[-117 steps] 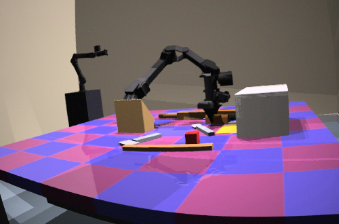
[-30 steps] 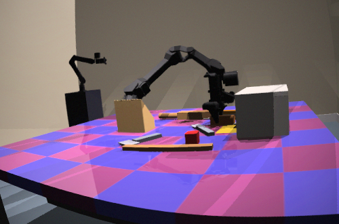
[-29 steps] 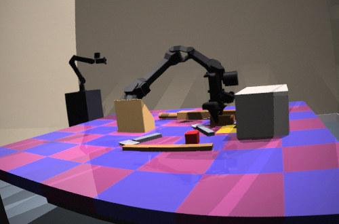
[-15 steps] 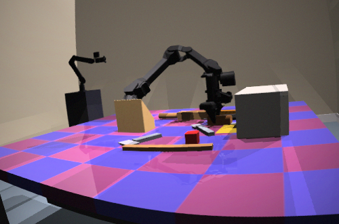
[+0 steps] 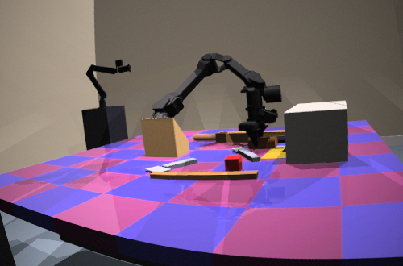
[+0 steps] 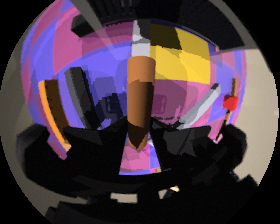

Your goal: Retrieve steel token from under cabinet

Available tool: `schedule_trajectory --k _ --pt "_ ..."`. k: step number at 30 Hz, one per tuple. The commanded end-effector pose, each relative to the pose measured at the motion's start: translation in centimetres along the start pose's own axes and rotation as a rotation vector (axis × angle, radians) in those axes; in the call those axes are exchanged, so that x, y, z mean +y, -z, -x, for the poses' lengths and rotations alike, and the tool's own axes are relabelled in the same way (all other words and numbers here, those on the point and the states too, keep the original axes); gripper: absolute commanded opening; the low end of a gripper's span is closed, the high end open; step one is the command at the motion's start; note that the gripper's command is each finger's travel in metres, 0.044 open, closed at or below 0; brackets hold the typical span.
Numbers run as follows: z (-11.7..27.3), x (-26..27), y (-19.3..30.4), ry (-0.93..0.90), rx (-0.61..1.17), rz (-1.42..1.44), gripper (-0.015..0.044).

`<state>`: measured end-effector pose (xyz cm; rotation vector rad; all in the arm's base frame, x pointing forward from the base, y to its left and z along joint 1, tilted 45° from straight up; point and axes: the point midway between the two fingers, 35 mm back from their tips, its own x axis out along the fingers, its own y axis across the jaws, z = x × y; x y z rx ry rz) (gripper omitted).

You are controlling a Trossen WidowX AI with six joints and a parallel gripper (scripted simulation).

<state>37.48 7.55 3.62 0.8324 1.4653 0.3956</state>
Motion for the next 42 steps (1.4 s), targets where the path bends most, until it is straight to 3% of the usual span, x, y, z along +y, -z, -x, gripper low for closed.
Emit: schedule_trajectory --k 1,42 --pt "-0.1 0.0 0.6 0.002 0.003 -0.005 0.0000" --pt "-0.1 0.2 5.0 0.001 0.005 -0.007 0.0000"
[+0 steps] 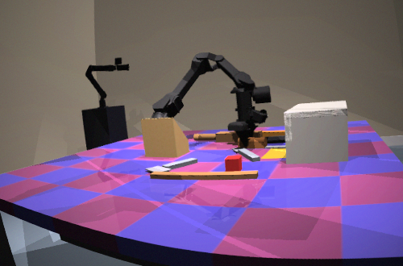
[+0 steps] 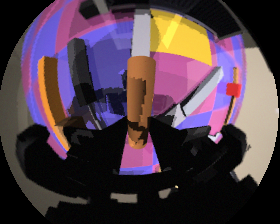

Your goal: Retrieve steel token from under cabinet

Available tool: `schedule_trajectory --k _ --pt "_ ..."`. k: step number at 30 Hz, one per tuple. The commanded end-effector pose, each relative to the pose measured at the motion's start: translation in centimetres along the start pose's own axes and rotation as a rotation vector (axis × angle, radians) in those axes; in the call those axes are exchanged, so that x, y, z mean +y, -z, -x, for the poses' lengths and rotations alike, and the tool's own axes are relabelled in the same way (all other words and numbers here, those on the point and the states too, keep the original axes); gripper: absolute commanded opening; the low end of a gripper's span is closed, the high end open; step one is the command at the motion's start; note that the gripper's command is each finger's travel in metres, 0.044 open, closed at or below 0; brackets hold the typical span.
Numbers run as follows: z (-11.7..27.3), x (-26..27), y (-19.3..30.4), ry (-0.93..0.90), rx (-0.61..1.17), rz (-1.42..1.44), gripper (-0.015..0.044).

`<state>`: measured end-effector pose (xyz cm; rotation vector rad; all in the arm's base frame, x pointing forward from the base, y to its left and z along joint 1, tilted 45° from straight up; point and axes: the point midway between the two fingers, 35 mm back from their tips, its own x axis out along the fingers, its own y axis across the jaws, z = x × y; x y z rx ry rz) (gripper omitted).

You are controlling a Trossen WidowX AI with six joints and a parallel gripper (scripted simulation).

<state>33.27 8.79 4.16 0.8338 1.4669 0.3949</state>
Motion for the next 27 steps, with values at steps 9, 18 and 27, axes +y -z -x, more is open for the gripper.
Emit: schedule_trajectory --k 9,18,27 --pt "-0.1 0.0 1.6 0.001 0.004 -0.005 0.0000" --pt "-0.1 0.1 2.7 0.001 0.004 -0.006 0.0000" --pt "-0.1 0.1 3.8 0.001 0.005 -0.006 0.0000"
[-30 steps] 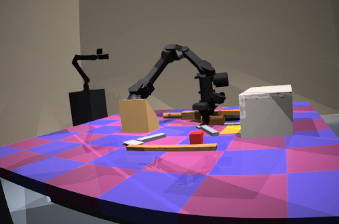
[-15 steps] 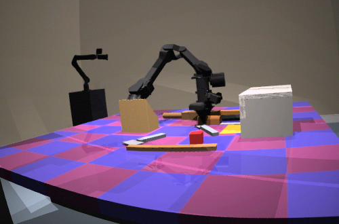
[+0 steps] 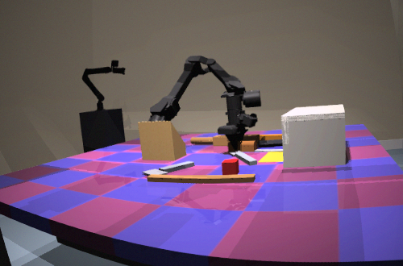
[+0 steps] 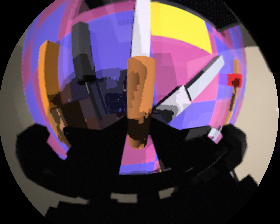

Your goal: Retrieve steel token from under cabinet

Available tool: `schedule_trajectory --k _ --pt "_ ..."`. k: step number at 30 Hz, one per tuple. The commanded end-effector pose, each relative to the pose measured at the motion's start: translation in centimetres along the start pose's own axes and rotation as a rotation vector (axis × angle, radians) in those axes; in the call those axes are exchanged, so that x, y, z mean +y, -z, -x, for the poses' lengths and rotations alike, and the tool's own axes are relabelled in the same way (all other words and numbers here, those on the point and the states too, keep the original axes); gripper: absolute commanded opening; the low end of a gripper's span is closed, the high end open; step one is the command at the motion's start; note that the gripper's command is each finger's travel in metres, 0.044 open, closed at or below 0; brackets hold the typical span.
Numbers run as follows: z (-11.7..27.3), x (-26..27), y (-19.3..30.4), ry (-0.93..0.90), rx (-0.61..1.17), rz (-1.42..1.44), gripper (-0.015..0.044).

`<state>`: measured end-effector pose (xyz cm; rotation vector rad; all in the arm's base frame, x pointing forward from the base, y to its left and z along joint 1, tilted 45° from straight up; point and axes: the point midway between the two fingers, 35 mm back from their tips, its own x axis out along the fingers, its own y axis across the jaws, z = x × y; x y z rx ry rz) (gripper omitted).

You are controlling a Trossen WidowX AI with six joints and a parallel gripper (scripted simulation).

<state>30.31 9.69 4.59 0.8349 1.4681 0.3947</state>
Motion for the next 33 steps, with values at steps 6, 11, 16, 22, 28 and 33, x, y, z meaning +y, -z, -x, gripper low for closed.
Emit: schedule_trajectory --k 6,11,16,22,28,33 --pt "-0.1 0.0 1.4 0.002 0.004 -0.005 0.0000" --pt "-0.1 0.0 2.0 0.002 0.004 -0.006 0.0000" --pt "-0.1 0.1 2.6 0.002 0.005 -0.006 0.0000" --pt "-0.1 0.1 3.3 0.002 0.005 -0.006 0.0000" --pt "-0.1 0.2 4.0 0.002 0.005 -0.007 0.0000" --pt "-0.1 0.2 4.6 0.001 0.006 -0.007 0.0000"
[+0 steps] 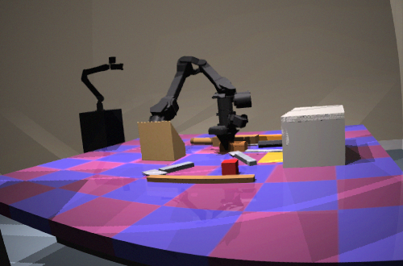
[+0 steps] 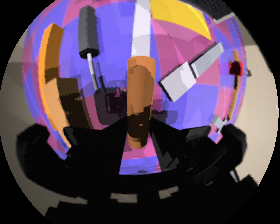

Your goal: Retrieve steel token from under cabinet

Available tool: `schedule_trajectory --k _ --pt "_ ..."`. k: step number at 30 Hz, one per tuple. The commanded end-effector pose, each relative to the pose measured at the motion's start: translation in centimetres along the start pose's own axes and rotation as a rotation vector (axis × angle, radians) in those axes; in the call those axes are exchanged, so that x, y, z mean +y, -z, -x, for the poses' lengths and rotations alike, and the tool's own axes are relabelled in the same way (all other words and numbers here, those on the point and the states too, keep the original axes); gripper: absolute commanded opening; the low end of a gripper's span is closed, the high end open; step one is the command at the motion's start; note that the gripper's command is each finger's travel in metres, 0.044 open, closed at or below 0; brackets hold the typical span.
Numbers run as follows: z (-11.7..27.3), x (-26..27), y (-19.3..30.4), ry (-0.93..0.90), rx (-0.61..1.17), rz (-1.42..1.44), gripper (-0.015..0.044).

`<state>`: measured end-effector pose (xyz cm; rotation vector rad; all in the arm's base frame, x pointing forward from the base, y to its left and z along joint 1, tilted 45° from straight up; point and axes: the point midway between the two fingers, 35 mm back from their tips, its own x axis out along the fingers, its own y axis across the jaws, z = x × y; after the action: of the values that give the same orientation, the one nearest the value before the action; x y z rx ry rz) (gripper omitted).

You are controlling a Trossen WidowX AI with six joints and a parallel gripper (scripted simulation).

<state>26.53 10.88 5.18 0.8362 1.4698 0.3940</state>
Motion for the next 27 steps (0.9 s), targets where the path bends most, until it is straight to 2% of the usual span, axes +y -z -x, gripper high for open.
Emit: schedule_trajectory --k 1,27 --pt "-0.1 0.0 0.7 0.001 0.004 -0.005 0.0000" --pt "0.2 0.4 2.2 0.001 0.003 -0.006 0.0000"
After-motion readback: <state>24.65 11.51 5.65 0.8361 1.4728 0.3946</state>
